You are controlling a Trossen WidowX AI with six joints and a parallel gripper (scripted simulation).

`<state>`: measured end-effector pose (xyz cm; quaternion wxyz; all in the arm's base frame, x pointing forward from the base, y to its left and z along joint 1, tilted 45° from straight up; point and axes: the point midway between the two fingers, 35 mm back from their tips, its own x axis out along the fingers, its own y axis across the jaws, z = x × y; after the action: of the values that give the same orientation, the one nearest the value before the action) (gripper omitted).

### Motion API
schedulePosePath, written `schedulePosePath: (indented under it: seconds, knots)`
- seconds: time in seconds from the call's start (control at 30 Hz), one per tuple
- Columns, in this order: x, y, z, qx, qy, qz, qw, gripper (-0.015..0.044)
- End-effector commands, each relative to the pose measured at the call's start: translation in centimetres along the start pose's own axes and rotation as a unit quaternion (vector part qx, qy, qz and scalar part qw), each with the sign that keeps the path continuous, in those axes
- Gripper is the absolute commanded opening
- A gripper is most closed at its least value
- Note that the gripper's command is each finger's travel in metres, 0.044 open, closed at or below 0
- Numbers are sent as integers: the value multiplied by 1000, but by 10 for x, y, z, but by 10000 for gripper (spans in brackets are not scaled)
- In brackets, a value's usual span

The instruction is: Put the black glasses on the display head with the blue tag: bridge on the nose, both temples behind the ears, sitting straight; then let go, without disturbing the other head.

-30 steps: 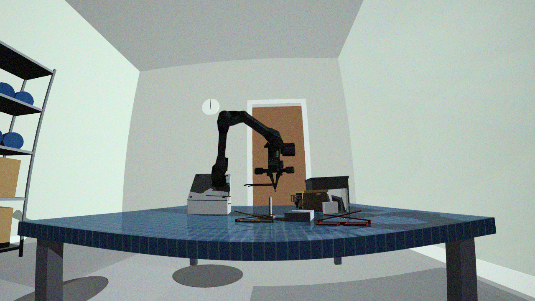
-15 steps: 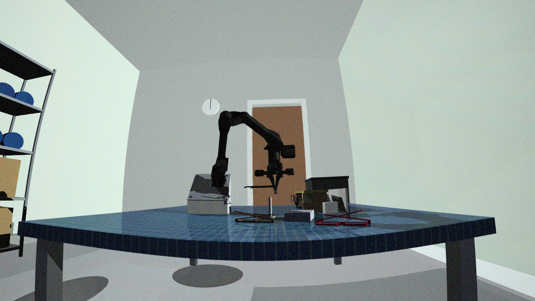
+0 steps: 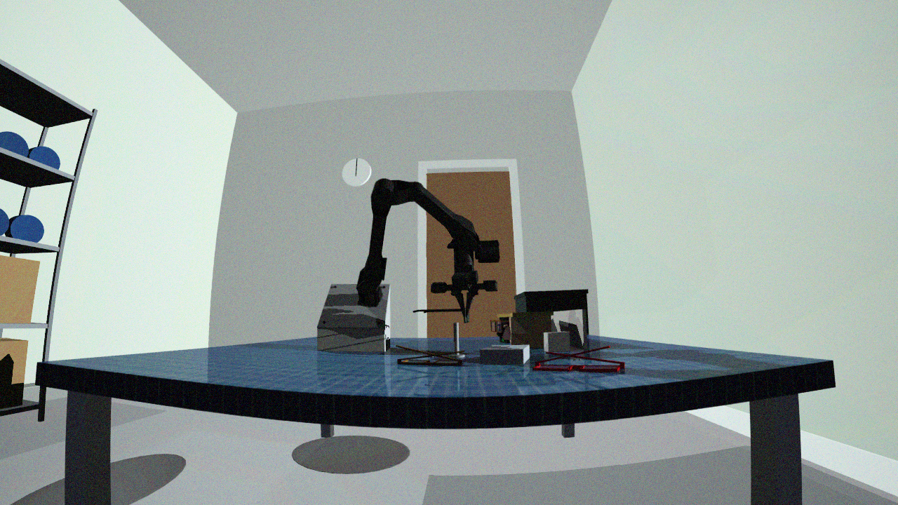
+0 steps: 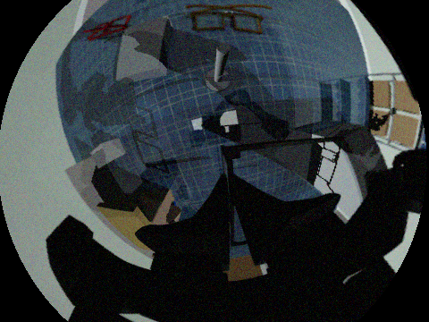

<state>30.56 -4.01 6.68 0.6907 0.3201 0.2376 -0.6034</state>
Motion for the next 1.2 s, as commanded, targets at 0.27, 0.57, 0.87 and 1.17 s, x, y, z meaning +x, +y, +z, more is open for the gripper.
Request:
schedulePosePath:
  seconds: [0.27, 0.57, 0.87, 1.17]
  knots:
    - [13, -1, -1, -2, 0, -4, 1000, 0]
    - [21, -1, -1, 0, 0, -4, 1000, 0]
    - [29, -1, -1, 2, 0, -4, 1000, 0]
    - [37, -1, -1, 4, 0, -4, 1000, 0]
